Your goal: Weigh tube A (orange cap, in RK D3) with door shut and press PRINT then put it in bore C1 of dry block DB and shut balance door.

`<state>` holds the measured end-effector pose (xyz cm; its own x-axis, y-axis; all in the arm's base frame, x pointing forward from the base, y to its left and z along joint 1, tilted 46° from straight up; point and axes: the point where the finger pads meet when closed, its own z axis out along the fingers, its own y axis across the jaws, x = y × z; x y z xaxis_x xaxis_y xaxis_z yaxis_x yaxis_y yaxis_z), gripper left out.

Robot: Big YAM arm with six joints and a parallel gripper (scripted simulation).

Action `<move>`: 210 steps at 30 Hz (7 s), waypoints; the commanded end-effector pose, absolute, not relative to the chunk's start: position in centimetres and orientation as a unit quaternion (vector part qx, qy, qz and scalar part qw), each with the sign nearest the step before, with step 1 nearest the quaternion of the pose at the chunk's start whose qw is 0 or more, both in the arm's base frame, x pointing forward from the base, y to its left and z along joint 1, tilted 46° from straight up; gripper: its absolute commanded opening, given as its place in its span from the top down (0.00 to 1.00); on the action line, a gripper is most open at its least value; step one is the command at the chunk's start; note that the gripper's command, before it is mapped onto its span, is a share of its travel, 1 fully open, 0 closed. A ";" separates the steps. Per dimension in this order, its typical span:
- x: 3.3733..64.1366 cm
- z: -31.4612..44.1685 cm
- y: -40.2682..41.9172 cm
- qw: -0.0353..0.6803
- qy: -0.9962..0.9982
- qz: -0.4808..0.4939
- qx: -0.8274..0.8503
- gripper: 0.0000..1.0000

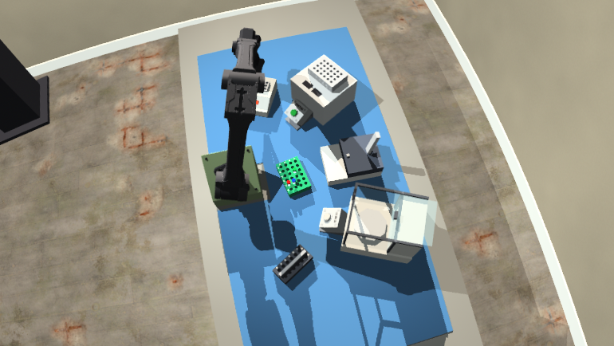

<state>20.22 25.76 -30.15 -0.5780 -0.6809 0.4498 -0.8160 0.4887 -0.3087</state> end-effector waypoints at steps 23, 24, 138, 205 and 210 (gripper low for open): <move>20.2 -29.0 26.8 0.128 -0.854 0.249 0.439 0.91; 20.2 -29.0 26.7 0.129 -0.854 0.249 0.439 0.91; 21.7 -31.2 27.7 0.122 -0.857 0.241 0.439 0.91; 20.9 -31.3 28.1 0.120 -0.858 0.243 0.437 0.91; 20.3 -31.1 26.7 0.130 -0.854 0.248 0.437 0.91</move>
